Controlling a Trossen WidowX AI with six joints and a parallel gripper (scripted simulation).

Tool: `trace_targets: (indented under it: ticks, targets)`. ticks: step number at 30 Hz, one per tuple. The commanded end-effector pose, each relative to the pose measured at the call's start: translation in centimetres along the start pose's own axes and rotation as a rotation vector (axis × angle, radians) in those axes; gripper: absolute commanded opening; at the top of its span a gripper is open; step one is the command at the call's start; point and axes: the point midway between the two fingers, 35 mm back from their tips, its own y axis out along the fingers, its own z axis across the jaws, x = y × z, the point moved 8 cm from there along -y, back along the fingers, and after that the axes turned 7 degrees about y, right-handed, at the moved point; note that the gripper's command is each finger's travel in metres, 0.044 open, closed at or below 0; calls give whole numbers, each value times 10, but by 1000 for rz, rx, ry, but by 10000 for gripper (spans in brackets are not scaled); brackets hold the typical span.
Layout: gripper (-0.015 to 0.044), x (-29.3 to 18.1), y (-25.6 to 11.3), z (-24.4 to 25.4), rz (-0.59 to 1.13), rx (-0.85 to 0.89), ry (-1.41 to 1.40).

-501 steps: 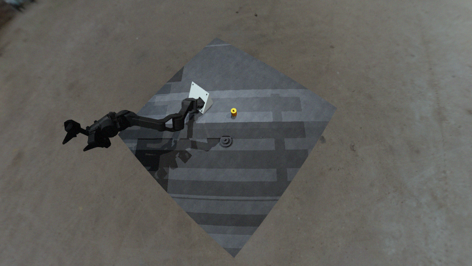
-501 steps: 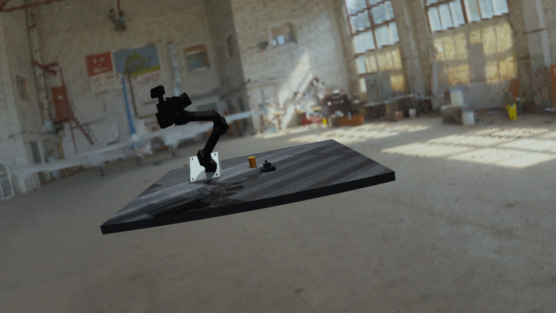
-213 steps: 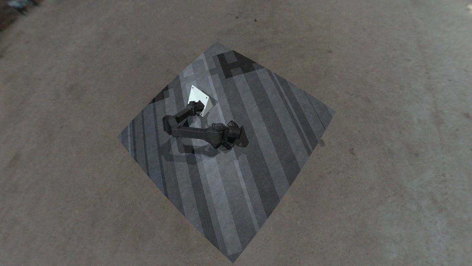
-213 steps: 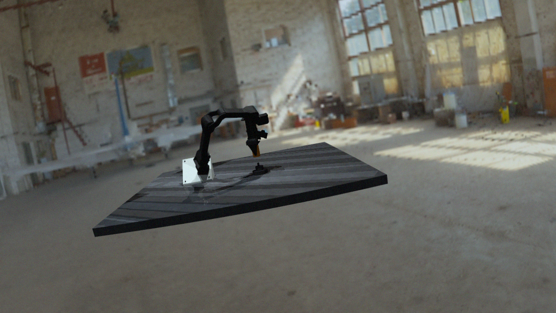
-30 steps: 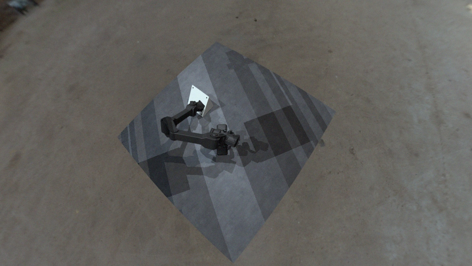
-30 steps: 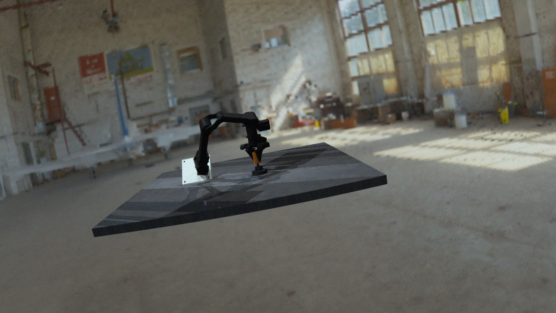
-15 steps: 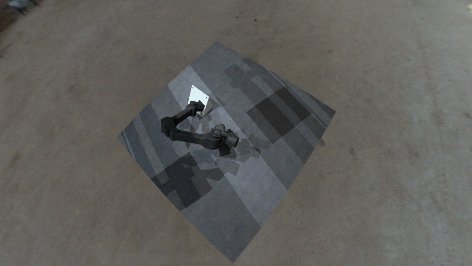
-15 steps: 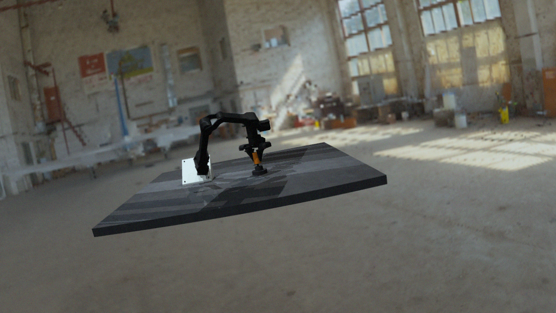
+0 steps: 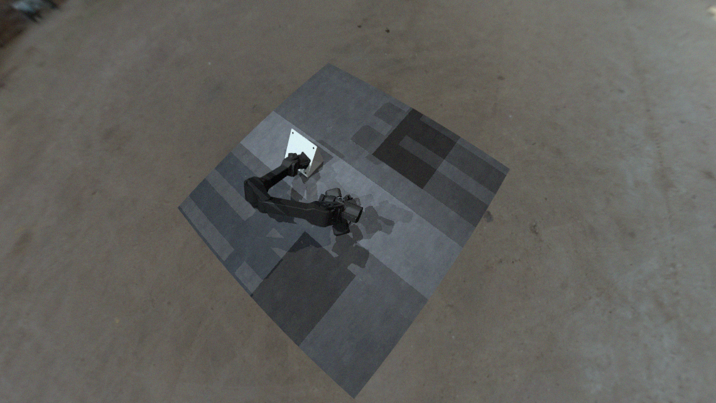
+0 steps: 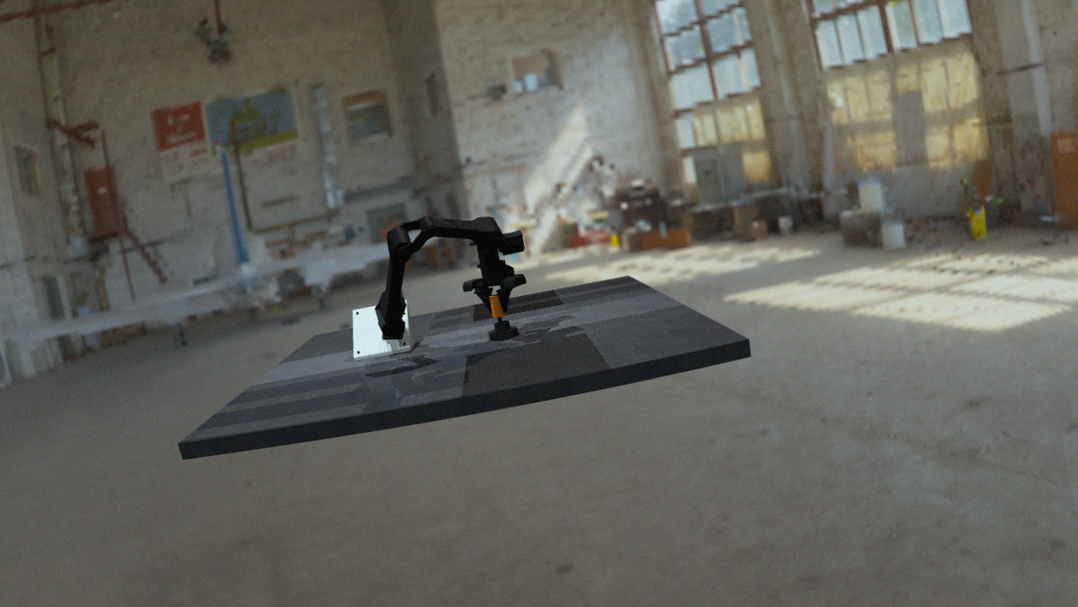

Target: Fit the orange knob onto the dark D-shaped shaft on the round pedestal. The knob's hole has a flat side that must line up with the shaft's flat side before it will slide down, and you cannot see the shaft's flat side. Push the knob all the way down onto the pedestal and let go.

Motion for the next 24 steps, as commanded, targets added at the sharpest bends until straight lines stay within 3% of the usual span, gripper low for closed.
trace_targets:
  ticks: [1,7,24]
  targets:
    - [0,0,-3,-1,-4,-2,-20]
    - [0,0,-1,-1,-3,-2,-197]
    - [0,0,2,0,-3,-2,-204]
